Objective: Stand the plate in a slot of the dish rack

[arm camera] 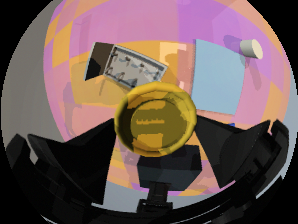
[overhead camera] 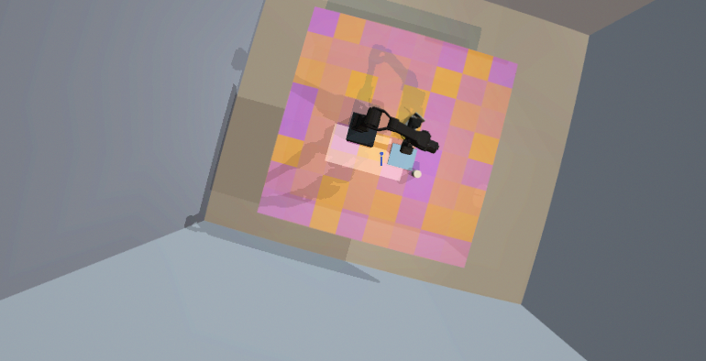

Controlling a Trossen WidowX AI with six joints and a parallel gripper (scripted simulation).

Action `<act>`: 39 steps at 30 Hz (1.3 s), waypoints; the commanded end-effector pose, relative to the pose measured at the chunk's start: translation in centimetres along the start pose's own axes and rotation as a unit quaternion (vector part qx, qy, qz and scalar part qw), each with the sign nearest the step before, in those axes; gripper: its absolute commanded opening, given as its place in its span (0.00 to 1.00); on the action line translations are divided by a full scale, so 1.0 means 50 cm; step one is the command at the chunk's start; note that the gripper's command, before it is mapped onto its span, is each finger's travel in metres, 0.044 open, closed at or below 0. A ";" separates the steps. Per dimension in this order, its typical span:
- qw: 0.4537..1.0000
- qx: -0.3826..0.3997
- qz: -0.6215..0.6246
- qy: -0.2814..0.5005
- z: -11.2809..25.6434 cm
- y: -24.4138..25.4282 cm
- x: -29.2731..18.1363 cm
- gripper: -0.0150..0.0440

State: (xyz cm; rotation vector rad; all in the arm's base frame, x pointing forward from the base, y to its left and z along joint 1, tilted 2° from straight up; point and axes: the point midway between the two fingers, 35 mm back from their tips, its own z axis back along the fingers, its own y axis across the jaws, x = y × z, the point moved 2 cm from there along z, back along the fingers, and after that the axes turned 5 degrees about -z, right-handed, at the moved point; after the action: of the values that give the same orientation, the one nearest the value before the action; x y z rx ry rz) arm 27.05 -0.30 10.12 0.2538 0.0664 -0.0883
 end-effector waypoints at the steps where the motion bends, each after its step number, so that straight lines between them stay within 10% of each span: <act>1: 0.999 0.028 0.038 0.008 -0.018 -0.004 0.002 0.25; 39: 0.866 0.270 0.396 -0.144 -0.140 -0.048 0.003 0.25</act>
State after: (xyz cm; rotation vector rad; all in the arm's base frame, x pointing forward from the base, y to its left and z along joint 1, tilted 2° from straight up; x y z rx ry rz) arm 26.70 -0.82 3.18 0.7821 -0.3198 0.6571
